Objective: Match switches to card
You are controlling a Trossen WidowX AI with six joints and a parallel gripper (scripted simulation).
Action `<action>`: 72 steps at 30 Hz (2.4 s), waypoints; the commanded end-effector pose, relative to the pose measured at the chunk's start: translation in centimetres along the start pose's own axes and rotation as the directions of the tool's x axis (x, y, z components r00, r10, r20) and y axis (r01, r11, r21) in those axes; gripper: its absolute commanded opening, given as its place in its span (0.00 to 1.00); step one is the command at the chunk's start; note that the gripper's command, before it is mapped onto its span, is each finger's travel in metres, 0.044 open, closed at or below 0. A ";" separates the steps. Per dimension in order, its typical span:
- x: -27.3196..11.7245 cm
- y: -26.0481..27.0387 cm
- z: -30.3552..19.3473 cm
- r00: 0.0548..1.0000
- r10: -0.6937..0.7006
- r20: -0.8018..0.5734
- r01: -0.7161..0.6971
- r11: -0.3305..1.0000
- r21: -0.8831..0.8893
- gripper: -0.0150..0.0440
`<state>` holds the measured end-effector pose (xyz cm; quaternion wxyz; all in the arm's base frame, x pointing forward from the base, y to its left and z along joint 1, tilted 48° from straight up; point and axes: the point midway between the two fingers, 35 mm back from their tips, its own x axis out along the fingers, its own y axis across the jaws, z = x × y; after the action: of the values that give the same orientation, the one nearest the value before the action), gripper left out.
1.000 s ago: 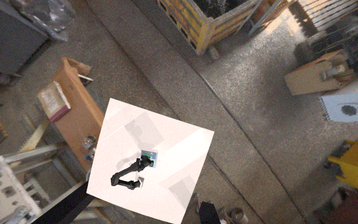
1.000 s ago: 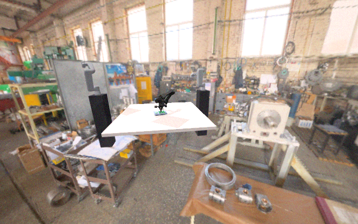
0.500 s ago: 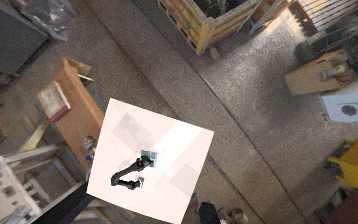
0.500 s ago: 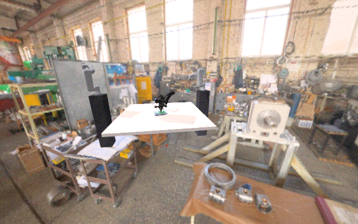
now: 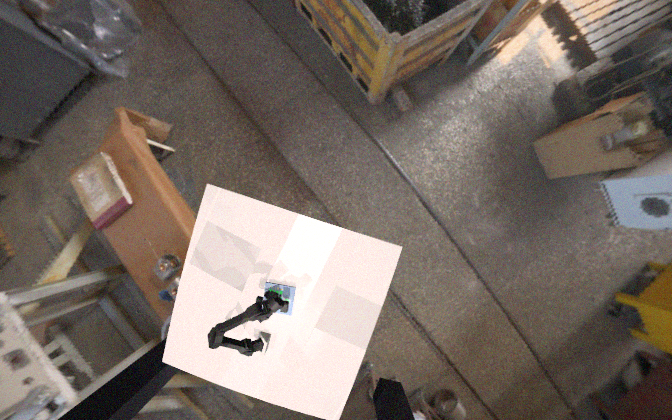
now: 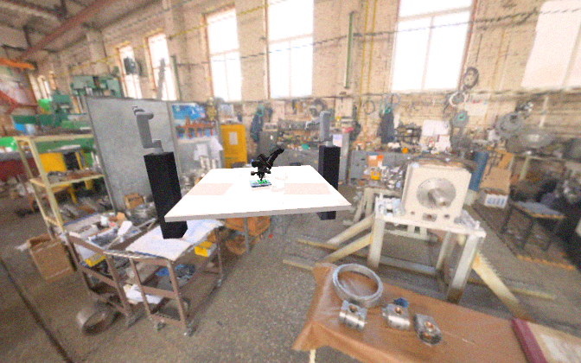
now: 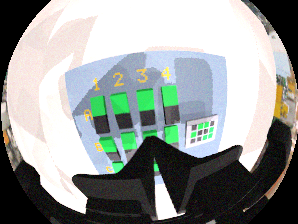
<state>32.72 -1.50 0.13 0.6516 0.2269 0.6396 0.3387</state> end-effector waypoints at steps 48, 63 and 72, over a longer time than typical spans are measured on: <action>-1.2 -2.2 -2.1 0.999 0.000 0.053 0.000 1.000 0.005 0.25; -0.3 -2.2 -2.1 0.999 0.000 0.053 -0.001 1.000 0.005 0.25; -0.3 -2.2 -2.1 0.999 0.000 0.053 -0.001 1.000 0.005 0.25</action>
<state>30.99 -3.50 -1.44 0.6675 0.2354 0.6235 0.3321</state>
